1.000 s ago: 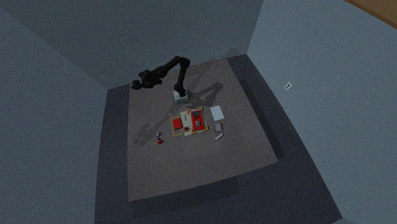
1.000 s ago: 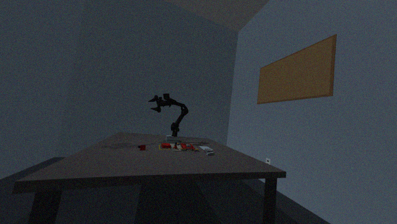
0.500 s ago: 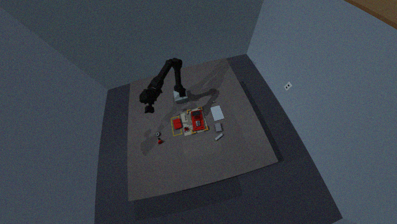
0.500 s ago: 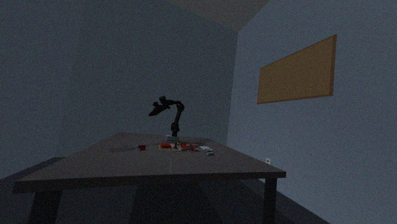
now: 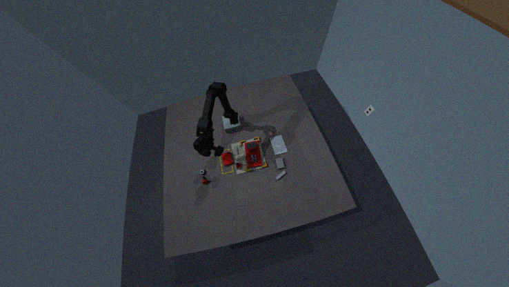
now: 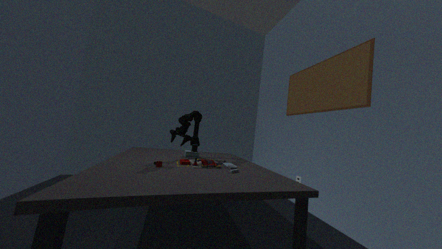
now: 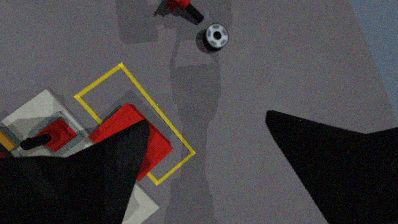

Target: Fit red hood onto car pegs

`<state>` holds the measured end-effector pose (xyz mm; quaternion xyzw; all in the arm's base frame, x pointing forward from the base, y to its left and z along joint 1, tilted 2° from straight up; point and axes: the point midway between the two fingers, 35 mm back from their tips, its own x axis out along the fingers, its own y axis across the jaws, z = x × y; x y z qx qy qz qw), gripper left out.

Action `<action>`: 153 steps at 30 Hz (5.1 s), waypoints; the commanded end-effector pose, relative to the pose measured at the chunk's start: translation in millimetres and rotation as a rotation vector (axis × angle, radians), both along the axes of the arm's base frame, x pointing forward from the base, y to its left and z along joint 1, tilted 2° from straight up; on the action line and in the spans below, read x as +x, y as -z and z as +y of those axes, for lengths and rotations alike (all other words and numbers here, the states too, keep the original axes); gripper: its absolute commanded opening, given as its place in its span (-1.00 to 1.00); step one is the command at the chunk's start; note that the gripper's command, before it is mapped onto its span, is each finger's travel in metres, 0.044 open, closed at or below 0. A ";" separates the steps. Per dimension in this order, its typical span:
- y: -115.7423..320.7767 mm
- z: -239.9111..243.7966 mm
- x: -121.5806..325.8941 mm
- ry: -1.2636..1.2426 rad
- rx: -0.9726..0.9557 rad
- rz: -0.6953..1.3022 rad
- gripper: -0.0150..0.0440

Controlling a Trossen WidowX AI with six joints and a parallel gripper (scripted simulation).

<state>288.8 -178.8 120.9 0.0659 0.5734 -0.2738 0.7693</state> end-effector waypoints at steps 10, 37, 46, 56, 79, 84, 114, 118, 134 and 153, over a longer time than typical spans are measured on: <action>66.0 81.0 13.1 -0.617 0.268 0.305 1.00; 79.4 80.2 13.8 -0.617 0.268 0.305 1.00; 85.0 79.8 13.9 -0.617 0.268 0.305 1.00; 91.2 79.4 13.8 -0.617 0.268 0.305 1.00; 105.7 78.4 13.0 -0.617 0.268 0.305 1.00; 108.8 78.2 12.7 -0.617 0.268 0.305 1.00; 123.3 77.3 11.6 -0.617 0.268 0.305 1.00; 125.3 77.3 11.6 -0.617 0.268 0.305 1.00; 133.1 77.2 11.5 -0.617 0.268 0.306 1.00; 133.9 76.2 12.7 -0.612 0.261 0.303 0.55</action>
